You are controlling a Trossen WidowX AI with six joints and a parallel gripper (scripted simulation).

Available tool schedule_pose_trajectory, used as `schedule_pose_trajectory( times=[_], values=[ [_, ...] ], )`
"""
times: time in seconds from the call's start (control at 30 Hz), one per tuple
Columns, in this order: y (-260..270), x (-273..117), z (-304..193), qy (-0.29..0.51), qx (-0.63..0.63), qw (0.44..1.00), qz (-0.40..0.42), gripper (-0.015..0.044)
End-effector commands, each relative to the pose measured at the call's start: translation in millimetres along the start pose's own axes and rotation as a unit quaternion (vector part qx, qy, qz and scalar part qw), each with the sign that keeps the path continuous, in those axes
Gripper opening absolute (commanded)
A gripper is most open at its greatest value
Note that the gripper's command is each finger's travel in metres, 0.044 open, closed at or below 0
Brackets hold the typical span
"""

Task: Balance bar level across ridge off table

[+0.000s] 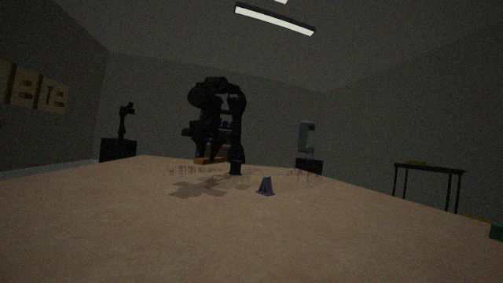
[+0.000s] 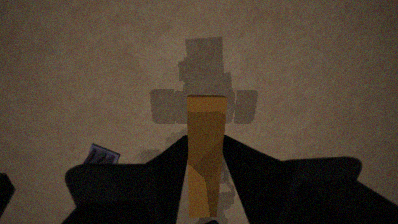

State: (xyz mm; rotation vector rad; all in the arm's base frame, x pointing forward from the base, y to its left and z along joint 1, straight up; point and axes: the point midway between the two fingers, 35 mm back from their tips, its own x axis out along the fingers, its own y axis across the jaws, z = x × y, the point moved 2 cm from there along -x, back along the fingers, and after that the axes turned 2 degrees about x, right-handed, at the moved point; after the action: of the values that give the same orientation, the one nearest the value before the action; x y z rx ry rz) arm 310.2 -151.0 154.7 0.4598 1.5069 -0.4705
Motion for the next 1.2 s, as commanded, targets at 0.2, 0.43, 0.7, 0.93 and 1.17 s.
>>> schedule_pose_trajectory(
  times=[0.2, 0.43, 0.7, 0.93, 1.17],
  values=[
    [1, -24, -3, -0.008, 0.001, 1.0, 0.004, 0.0],
    [25, -24, -5, -0.008, -0.067, 0.998, 0.004, 0.0],
    [55, -25, -10, -0.009, -0.151, 0.989, 0.005, 0.0],
    [81, -26, -17, -0.009, -0.22, 0.975, 0.005, 0.0],
    [106, -26, -25, -0.009, -0.286, 0.958, 0.006, 0.0]
  ],
)
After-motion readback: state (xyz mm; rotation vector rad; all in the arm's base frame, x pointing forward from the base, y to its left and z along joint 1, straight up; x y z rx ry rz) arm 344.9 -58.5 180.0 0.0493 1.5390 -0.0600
